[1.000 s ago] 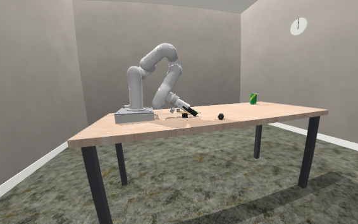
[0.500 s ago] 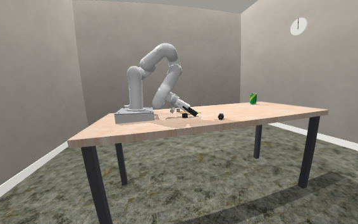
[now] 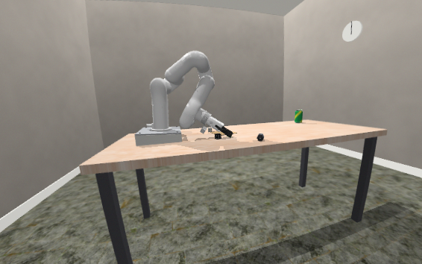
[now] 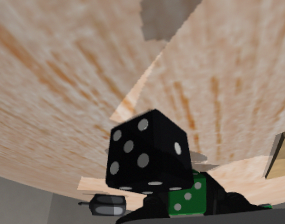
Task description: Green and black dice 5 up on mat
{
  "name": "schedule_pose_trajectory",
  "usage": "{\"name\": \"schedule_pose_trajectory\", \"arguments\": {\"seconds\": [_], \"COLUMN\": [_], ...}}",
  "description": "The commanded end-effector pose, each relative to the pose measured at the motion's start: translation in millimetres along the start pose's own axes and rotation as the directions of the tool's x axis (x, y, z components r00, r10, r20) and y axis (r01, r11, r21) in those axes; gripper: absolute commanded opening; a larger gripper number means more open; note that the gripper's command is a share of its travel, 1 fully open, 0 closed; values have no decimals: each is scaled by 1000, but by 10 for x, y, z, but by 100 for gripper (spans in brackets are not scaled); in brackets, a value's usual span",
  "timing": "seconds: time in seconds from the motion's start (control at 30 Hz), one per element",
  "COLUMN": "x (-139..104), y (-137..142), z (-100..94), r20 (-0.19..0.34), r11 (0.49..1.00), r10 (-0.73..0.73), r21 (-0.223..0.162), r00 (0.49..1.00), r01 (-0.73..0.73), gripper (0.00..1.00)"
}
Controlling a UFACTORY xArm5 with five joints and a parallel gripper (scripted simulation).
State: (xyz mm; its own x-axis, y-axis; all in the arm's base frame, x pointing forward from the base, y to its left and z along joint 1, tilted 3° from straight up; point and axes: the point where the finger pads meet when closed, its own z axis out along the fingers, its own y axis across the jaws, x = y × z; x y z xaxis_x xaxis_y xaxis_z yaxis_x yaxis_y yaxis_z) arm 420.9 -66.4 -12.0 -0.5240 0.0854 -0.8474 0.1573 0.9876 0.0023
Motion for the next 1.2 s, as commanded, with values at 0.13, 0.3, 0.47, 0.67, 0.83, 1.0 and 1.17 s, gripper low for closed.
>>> {"name": "schedule_pose_trajectory", "arguments": {"seconds": [0.13, 0.3, 0.47, 0.67, 0.83, 1.0, 1.17], "x": [-7, -7, -7, -7, -7, -7, -7], "y": [0, 0, 0, 0, 0, 0, 0], "z": [-1, -1, -1, -1, -1, -1, -1], "r20": [2, 2, 2, 2, 2, 2, 2], "r11": [1000, 1000, 1000, 1000, 1000, 1000, 1000], "r10": [0, 0, 0, 0, 0, 0, 0], "r21": [0, 0, 0, 0, 0, 0, 0], "r00": [1000, 1000, 1000, 1000, 1000, 1000, 1000], "r01": [0, 0, 0, 0, 0, 0, 0], "gripper": [43, 47, 47, 47, 47, 47, 47]}}
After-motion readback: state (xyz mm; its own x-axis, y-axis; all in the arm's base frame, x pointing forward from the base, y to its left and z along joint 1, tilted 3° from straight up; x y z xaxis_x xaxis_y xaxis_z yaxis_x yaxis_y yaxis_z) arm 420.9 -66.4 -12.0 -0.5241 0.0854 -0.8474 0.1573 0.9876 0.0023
